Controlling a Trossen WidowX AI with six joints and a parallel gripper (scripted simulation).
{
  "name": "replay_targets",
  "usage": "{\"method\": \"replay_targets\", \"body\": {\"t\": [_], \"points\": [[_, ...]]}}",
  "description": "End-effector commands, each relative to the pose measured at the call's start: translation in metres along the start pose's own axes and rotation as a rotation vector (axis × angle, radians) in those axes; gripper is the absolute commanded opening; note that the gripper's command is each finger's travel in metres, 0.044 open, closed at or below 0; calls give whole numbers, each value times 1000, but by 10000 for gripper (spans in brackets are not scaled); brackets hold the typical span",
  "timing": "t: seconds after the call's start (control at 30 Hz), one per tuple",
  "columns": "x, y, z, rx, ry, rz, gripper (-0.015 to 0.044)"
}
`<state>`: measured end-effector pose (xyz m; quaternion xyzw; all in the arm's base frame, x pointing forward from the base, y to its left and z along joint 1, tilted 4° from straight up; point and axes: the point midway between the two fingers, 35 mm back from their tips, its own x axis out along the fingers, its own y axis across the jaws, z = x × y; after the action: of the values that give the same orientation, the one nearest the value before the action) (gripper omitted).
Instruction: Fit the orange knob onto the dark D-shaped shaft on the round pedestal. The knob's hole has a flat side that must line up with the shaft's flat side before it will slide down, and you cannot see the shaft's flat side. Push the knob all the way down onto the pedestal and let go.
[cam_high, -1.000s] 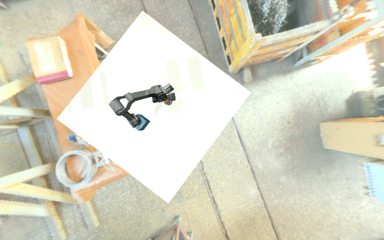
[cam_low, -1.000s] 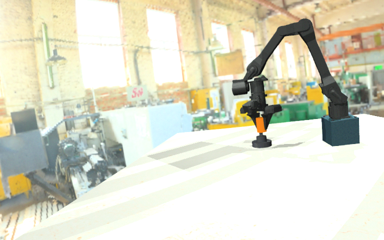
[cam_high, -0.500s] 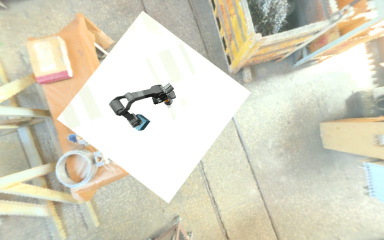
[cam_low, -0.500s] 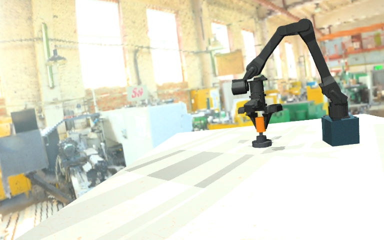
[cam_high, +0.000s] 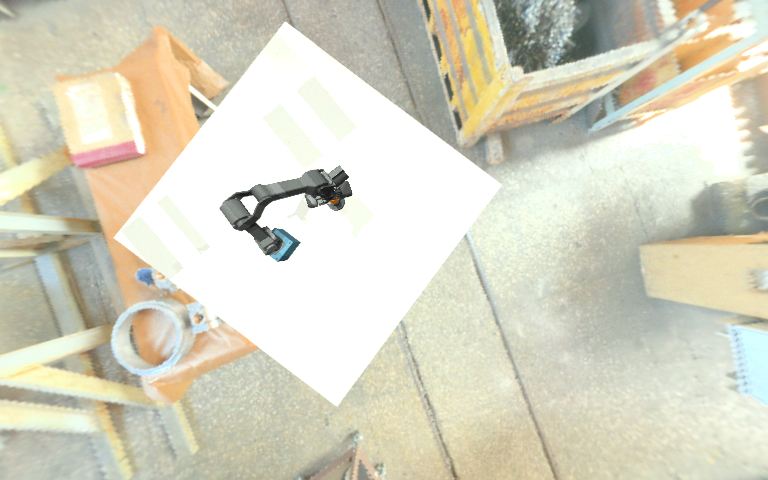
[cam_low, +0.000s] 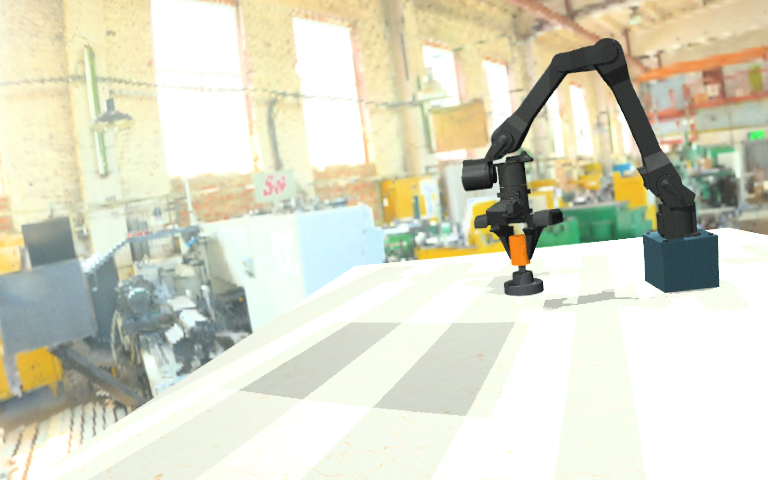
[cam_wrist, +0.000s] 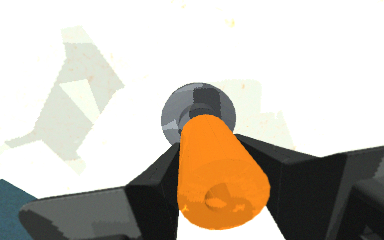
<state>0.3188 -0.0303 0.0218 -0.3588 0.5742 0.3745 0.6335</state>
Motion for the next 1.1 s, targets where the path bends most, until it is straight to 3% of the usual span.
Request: {"method": "replay_targets", "body": {"t": [0.0,0.37,1.07], "points": [[-3,-1,1,-3,-4,-2,0],[-5,4,-1,-212,-4,-2,0],[0,1,0,-212,-4,-2,0]]}}
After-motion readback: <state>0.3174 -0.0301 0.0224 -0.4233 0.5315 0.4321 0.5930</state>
